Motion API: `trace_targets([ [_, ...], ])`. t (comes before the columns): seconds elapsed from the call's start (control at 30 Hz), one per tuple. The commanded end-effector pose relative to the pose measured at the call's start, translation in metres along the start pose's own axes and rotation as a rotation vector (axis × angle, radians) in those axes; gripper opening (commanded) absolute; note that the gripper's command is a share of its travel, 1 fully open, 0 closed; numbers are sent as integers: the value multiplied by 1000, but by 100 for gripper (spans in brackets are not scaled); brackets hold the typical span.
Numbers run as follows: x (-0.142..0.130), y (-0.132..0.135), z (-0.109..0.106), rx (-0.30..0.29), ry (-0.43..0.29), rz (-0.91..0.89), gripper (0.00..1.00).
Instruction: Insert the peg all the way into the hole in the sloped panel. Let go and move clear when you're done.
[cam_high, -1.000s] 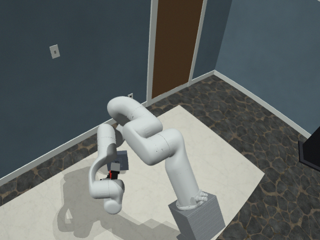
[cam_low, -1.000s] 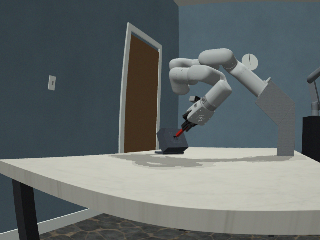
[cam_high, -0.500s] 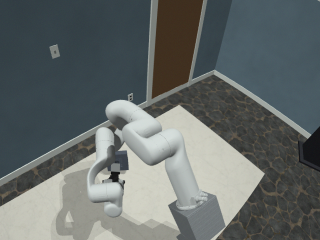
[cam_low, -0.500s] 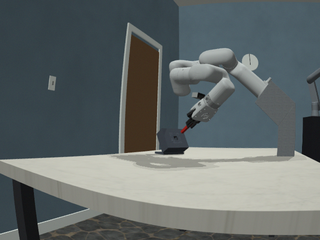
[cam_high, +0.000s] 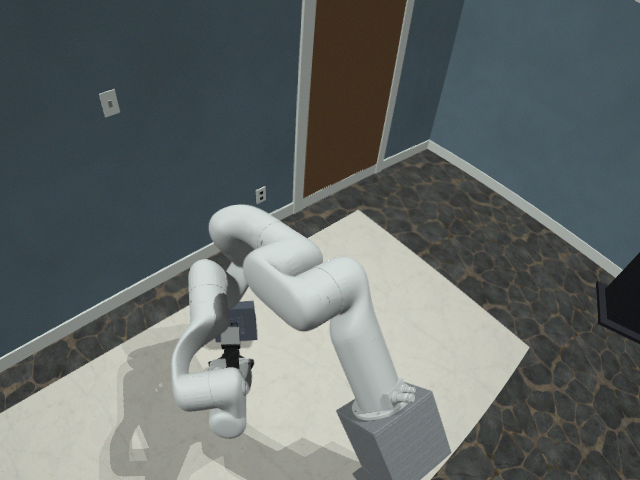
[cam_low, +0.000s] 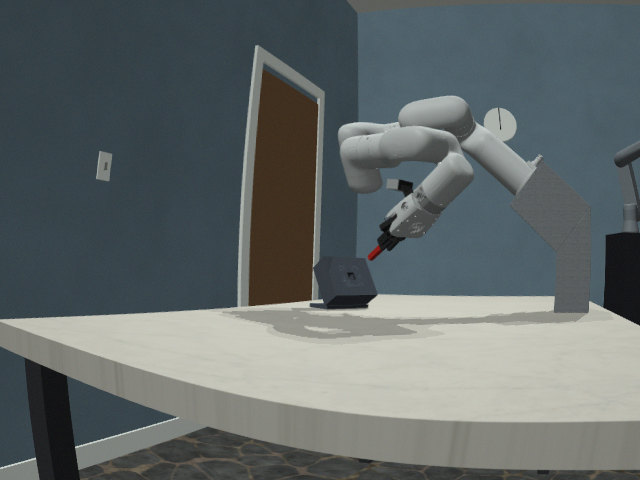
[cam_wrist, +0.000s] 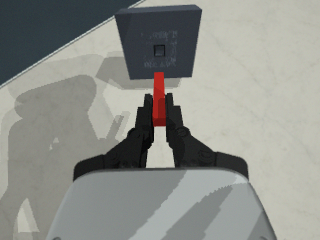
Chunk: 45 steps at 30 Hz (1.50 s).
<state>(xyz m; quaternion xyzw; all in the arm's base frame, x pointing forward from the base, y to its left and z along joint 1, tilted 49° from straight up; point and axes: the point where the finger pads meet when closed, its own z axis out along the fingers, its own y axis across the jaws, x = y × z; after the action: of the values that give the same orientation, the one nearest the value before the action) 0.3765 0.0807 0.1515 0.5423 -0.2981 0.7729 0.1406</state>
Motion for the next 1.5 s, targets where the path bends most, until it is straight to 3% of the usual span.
trace_targets([
  [0.0, 1, 0, 7, 0, 1, -1, 0],
  [0.57, 1, 0, 49, 1, 2, -1, 0],
  [1.47, 1, 0, 73, 0, 2, -1, 0],
])
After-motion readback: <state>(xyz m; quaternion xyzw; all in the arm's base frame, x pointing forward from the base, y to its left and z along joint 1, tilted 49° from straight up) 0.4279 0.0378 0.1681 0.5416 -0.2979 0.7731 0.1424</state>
